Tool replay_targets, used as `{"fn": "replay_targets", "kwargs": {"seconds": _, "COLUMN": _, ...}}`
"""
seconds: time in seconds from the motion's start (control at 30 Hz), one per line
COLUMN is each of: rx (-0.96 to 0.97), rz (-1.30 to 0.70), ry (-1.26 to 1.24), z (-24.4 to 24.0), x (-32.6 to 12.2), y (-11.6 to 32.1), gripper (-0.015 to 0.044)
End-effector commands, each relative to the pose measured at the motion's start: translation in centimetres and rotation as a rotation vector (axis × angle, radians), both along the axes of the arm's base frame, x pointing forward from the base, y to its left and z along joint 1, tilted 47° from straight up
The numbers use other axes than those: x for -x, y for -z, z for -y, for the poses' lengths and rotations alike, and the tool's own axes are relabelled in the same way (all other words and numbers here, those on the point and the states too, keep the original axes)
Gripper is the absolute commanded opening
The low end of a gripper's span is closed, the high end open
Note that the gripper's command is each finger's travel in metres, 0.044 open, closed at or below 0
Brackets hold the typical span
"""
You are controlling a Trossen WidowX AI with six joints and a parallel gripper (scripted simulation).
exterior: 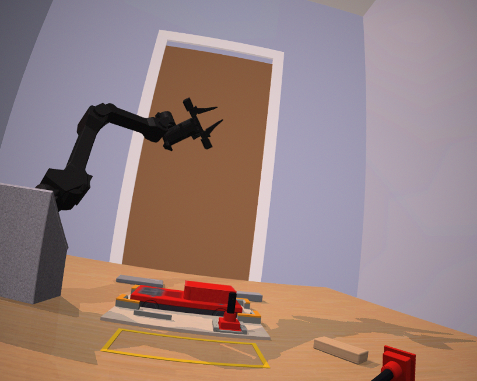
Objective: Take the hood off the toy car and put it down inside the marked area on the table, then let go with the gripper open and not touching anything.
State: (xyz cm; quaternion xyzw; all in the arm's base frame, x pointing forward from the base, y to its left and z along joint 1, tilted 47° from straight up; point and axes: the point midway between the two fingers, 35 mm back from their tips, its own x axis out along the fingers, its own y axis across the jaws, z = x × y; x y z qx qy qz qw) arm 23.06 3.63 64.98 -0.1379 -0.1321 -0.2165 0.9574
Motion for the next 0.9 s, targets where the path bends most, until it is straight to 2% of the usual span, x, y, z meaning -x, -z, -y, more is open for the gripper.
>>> {"fn": "replay_targets", "kwargs": {"seconds": 0.0, "rx": 0.006, "rz": -0.002, "ry": -0.003, "z": -0.1, "x": -0.2, "y": 0.1, "gripper": 0.0247}}
{"fn": "replay_targets", "kwargs": {"seconds": 0.23, "rx": 0.206, "rz": -0.114, "ry": -0.124, "z": -5.2, "x": -6.4, "y": 4.3, "gripper": 0.0430}}
{"fn": "replay_targets", "kwargs": {"seconds": 0.27, "rx": 0.232, "rz": -0.138, "ry": -0.146, "z": -5.9, "x": -7.4, "y": 5.2, "gripper": 0.0440}}
{"fn": "replay_targets", "kwargs": {"seconds": 0.57, "rx": 0.374, "rz": -0.406, "ry": -0.354, "z": -9.7, "x": -14.7, "y": 15.4, "gripper": 0.0440}}
{"fn": "replay_targets", "kwargs": {"seconds": 0.87, "rx": 0.347, "rz": -0.751, "ry": -0.570, "z": -10.4, "x": -18.7, "y": 27.9, "gripper": 0.0440}}
